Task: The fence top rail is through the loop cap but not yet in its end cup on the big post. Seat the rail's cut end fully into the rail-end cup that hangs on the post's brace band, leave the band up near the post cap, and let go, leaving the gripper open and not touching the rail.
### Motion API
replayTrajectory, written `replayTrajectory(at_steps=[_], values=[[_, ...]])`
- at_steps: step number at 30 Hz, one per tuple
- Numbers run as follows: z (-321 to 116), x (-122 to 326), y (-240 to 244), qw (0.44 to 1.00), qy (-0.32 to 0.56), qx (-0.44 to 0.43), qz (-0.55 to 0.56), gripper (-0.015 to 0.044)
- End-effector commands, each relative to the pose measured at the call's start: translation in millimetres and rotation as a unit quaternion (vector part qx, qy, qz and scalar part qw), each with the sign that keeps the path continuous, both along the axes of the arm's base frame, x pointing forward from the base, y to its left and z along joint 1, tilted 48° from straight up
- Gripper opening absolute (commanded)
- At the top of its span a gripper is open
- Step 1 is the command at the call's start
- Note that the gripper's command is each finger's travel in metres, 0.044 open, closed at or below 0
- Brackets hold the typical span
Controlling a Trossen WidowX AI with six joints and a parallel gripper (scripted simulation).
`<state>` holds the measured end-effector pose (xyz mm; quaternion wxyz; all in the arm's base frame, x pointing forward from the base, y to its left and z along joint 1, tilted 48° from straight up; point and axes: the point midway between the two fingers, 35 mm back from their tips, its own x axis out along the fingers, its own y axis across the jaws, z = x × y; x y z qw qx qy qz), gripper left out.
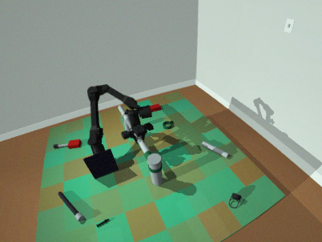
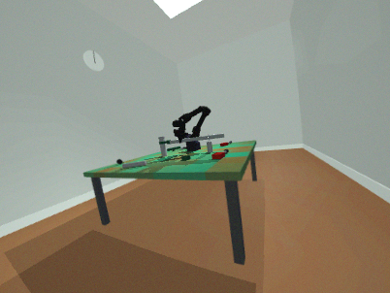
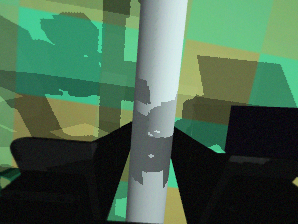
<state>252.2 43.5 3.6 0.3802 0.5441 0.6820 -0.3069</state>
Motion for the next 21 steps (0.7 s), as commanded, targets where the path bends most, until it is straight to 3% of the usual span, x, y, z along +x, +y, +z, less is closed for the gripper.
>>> replayTrajectory(at_steps=[1, 21], values=[[-3.4, 1.0, -6.6, 1.000, -0.003, -0.012, 0.000, 0.0000], [-2.6, 0.8, -5.0, 1.000, -0.002, -0.009, 0.000, 0.0000]])
